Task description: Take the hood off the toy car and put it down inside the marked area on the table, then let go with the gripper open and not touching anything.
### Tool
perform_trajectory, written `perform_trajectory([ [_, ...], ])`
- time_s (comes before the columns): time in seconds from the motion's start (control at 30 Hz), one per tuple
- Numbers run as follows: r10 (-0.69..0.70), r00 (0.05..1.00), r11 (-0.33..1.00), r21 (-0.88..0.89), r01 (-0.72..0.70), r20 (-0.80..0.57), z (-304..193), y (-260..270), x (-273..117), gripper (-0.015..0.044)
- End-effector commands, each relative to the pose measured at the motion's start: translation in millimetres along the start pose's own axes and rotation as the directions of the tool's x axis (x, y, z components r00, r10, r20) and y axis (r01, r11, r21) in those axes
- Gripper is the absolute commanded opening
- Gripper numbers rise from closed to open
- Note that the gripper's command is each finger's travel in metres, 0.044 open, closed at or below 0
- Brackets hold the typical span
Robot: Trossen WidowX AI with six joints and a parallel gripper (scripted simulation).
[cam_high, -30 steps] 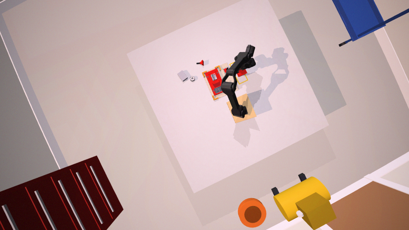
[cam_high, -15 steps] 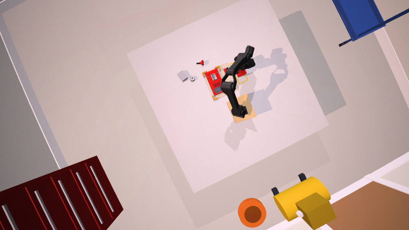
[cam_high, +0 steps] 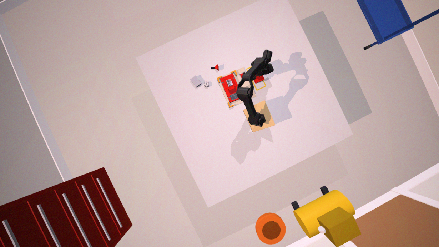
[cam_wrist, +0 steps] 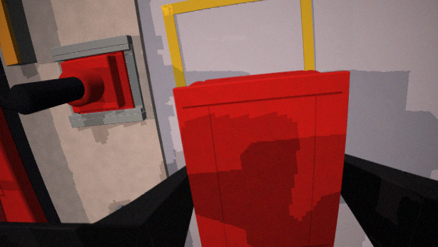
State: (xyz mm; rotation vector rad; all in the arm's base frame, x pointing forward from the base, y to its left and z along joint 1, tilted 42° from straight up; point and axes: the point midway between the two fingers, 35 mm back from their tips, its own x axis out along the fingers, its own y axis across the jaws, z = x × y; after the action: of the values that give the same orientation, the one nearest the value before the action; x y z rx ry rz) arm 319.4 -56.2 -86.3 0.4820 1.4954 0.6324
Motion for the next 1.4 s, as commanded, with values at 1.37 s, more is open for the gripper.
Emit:
perform_trajectory([
  [1.37, 0.008, 1.000, 1.000, 0.007, -0.008, -0.002, -2.0, 1.5, 21.4, 0.0000],
])
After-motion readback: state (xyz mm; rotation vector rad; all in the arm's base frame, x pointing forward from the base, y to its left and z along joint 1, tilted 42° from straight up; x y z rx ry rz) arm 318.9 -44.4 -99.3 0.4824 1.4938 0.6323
